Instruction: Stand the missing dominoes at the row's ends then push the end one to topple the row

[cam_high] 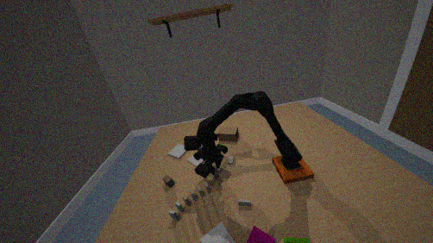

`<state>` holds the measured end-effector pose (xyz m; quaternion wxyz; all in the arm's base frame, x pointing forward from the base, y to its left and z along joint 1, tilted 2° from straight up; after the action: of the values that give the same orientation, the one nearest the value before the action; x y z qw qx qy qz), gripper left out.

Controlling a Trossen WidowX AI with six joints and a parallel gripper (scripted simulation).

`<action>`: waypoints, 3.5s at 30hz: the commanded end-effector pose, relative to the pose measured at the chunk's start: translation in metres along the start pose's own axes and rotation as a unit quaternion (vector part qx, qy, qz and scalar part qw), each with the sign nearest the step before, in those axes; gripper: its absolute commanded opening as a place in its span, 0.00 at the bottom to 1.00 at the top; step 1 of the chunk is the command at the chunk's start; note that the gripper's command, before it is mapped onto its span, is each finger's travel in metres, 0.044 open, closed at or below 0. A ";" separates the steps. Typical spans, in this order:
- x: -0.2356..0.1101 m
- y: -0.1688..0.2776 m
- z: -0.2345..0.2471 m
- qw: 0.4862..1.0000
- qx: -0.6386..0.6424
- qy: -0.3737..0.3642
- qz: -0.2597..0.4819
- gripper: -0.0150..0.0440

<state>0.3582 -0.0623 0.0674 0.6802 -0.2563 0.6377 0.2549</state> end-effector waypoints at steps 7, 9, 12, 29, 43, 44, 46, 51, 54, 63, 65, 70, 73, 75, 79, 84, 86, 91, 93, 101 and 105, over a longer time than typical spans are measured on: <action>0.000 0.000 0.001 1.000 0.001 -0.002 0.001 0.44; 0.000 0.000 0.001 1.000 0.001 -0.002 0.001 0.44; -0.019 -0.003 0.003 1.000 0.001 -0.002 0.000 0.44; -0.137 0.002 0.004 0.999 -0.039 -0.001 0.000 0.44; -0.138 0.041 0.057 0.861 -0.509 -0.005 0.000 0.44; -0.138 0.041 0.057 0.861 -0.509 -0.005 0.000 0.44; -0.138 0.041 0.057 0.861 -0.509 -0.005 0.000 0.44; -0.138 0.041 0.057 0.861 -0.509 -0.005 0.000 0.44; -0.135 0.040 0.057 0.861 -0.509 -0.005 0.000 0.44; -0.097 0.036 0.062 0.861 -0.509 -0.006 -0.001 0.44; -0.088 0.036 0.063 0.861 -0.509 -0.006 -0.001 0.44; -0.067 0.036 0.063 0.861 -0.509 -0.006 -0.001 0.44; -0.054 0.036 0.063 0.861 -0.509 -0.006 -0.001 0.44; -0.045 0.037 0.063 0.861 -0.509 -0.006 -0.001 0.44; -0.028 0.038 0.061 0.861 -0.509 -0.006 0.000 0.44; -0.008 0.041 0.058 0.861 -0.509 -0.006 0.000 0.44; -0.005 0.042 0.058 0.861 -0.509 -0.006 0.000 0.44; -0.005 0.042 0.058 0.861 -0.509 -0.006 0.000 0.44; -0.005 0.042 0.058 0.861 -0.509 -0.006 0.000 0.44; -0.005 0.042 0.058 0.861 -0.509 -0.006 0.000 0.61; -0.005 0.042 0.058 0.861 -0.509 -0.006 0.000 0.79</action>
<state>0.3721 0.0073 0.0752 0.4581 -0.5652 0.4148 0.5465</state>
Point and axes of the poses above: the point midway between the two fingers, 35 mm back from their tips, its own x axis out along the fingers, its own z axis across the jaws, y = z × x, the point moved 2 cm from there along -x, back along the fingers, and after that the axes turned 5 degrees about x, right-handed, at the moved point
